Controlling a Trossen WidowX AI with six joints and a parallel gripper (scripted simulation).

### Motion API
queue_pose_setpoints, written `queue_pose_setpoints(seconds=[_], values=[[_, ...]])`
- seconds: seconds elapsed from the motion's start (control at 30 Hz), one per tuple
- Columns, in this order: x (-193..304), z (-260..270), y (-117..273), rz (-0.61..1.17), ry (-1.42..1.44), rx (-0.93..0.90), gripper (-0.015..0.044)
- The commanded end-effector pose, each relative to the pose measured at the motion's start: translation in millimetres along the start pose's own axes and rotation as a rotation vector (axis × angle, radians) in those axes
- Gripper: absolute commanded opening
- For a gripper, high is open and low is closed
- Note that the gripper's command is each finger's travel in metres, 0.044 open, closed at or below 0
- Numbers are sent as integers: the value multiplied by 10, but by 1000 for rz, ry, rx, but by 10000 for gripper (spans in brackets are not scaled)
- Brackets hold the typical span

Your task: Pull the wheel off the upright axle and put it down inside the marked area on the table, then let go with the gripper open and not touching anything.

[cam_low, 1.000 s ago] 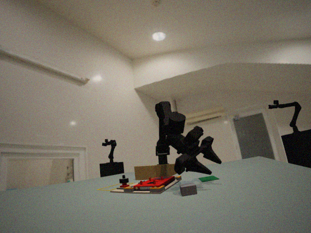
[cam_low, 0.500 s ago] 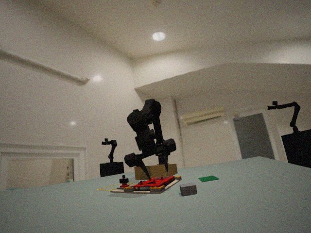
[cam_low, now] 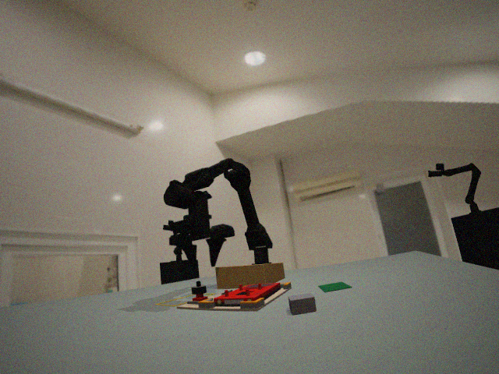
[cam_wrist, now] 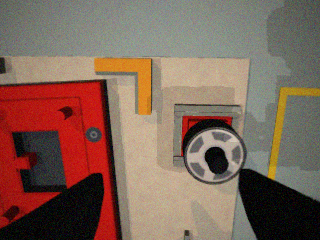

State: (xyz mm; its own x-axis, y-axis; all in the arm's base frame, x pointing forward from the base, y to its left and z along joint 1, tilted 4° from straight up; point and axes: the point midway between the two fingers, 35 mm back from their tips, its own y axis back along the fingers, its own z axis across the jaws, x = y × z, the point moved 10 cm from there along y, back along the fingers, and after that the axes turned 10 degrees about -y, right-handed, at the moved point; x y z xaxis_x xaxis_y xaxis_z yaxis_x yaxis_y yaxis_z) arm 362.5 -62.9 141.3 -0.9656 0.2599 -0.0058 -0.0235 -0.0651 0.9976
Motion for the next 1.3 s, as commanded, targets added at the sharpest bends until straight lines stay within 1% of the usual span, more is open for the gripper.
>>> queue_pose_setpoints(seconds=[0.0, 0.4, 0.53, 0.8, 1.07, 1.17, 1.27], values=[[71, -205, 145, 44, -46, 54, 300], [-28, -210, 130, 43, -45, 54, 300], [-35, -218, -29, 43, -45, 54, 300], [4, -250, -547, 43, -45, 54, 300], [18, -259, -602, 43, -46, 54, 300], [10, -252, -567, 41, -49, 49, 221], [10, -252, -567, 41, -49, 49, 201]])
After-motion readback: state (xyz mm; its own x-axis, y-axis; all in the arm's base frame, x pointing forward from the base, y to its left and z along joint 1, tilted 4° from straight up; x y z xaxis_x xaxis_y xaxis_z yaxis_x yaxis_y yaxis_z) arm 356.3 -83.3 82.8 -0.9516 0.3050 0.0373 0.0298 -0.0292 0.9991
